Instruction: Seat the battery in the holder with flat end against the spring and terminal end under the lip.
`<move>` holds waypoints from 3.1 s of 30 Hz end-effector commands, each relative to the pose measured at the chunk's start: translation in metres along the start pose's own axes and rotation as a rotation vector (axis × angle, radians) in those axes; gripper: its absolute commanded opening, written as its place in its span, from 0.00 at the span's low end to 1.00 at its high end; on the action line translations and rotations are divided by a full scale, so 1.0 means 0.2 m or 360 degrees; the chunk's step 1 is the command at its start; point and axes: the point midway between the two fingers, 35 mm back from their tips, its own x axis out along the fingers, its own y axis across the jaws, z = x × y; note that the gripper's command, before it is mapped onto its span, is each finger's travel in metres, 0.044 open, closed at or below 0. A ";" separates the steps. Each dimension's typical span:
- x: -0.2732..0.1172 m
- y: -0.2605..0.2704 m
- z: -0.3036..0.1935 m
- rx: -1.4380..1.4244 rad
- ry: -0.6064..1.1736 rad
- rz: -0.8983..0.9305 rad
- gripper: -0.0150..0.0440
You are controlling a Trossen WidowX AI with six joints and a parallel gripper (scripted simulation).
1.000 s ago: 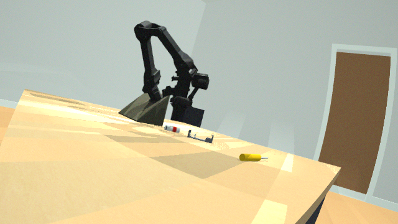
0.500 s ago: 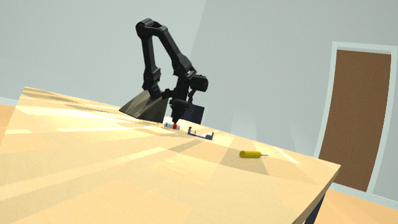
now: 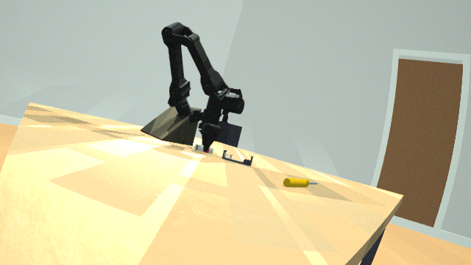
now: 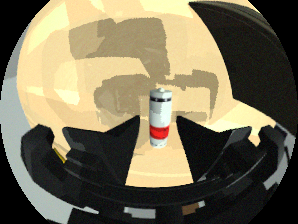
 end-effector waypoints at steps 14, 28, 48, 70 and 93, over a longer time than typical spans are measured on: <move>-0.03 0.00 0.00 -0.0012 -0.0003 0.0001 0.38; -0.26 0.03 -0.03 -0.0284 -0.0004 0.0000 0.38; -0.32 0.20 -0.23 -0.1849 0.0000 0.0002 0.38; -0.37 0.37 -0.45 -0.3536 0.0001 0.0008 0.38; -0.33 0.44 -0.56 -0.4316 0.0001 0.0128 0.38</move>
